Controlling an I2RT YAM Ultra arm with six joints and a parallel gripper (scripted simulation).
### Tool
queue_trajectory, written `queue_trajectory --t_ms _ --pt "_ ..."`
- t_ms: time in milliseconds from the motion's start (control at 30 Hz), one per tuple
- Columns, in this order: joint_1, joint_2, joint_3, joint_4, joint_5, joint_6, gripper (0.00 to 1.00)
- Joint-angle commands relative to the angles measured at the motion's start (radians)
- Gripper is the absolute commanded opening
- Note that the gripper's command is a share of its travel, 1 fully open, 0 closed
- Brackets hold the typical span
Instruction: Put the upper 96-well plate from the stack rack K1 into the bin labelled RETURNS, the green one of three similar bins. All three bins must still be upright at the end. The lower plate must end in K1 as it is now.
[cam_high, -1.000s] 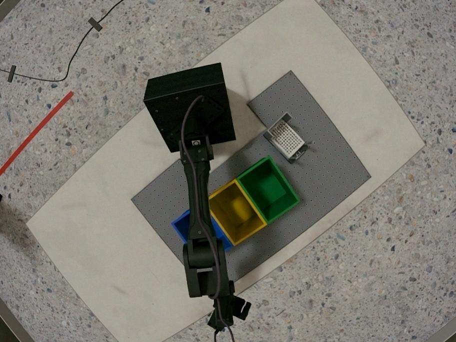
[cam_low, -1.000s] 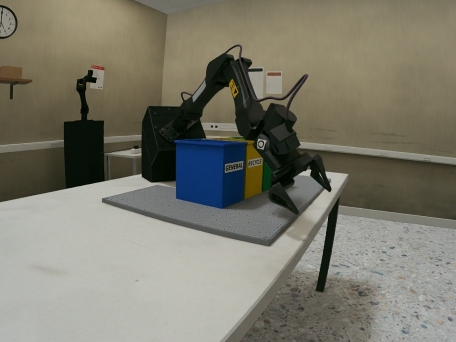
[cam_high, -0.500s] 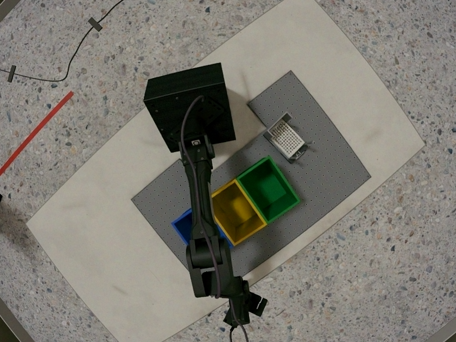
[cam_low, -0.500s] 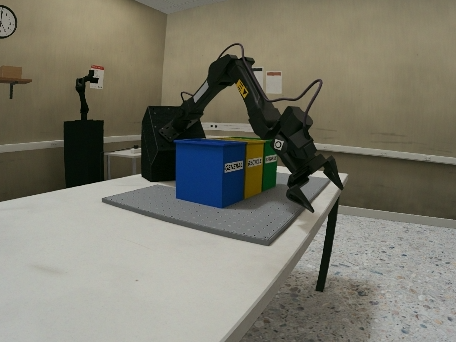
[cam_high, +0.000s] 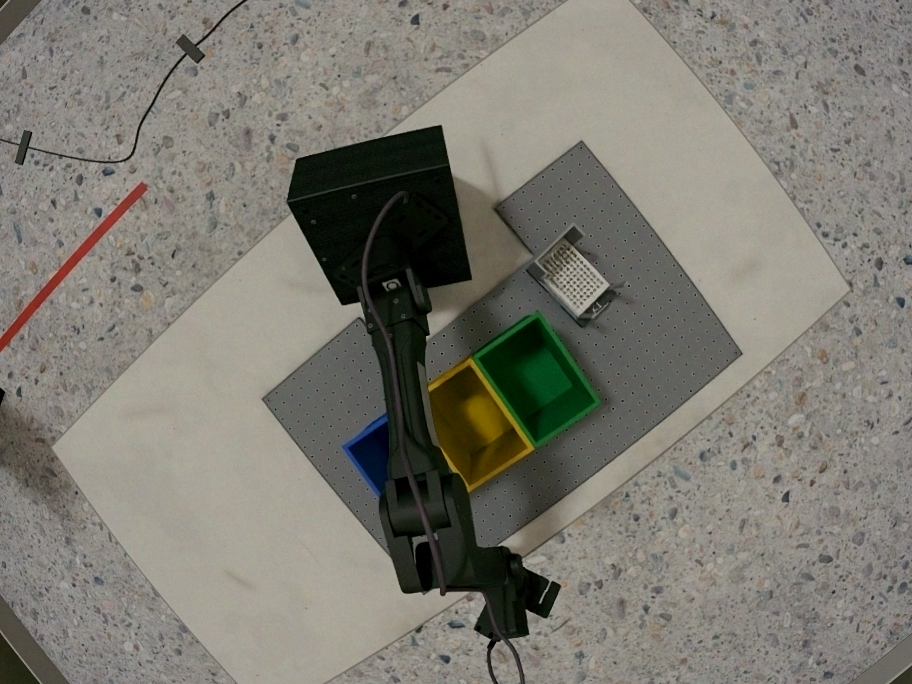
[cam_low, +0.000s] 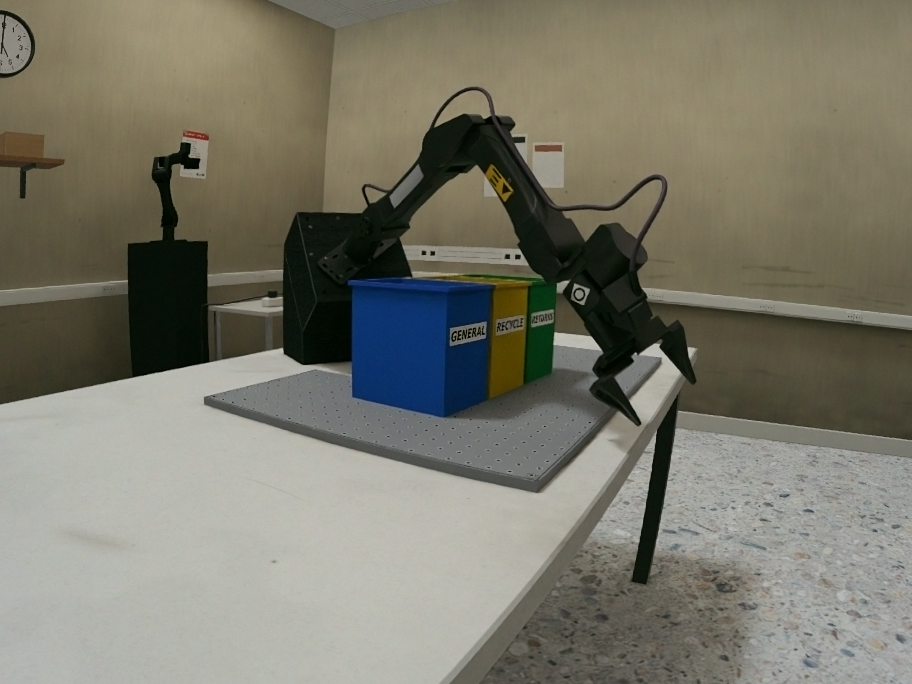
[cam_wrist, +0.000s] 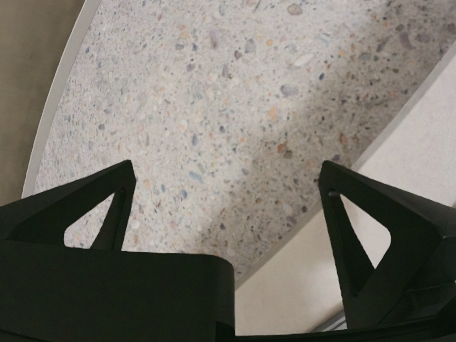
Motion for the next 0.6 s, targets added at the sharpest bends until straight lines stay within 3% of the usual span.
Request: queue_trajectory --t_ms 0,133,200,367,433,567 --pt "0.042 -0.029 0.04 -0.04 0.036 0.016 1.0" --pt "0.057 -0.004 0.065 -0.101 0.03 0.03 1.0" --pt "0.078 -0.032 0.05 -0.087 0.05 0.031 1.0" --pt "0.134 -0.013 -0.031 -0.024 0.105 0.023 1.0" --pt "0.145 0.011 0.046 -0.133 0.088 0.045 1.0" --pt "0.185 -0.02 0.016 -0.127 0.121 0.053 1.0"
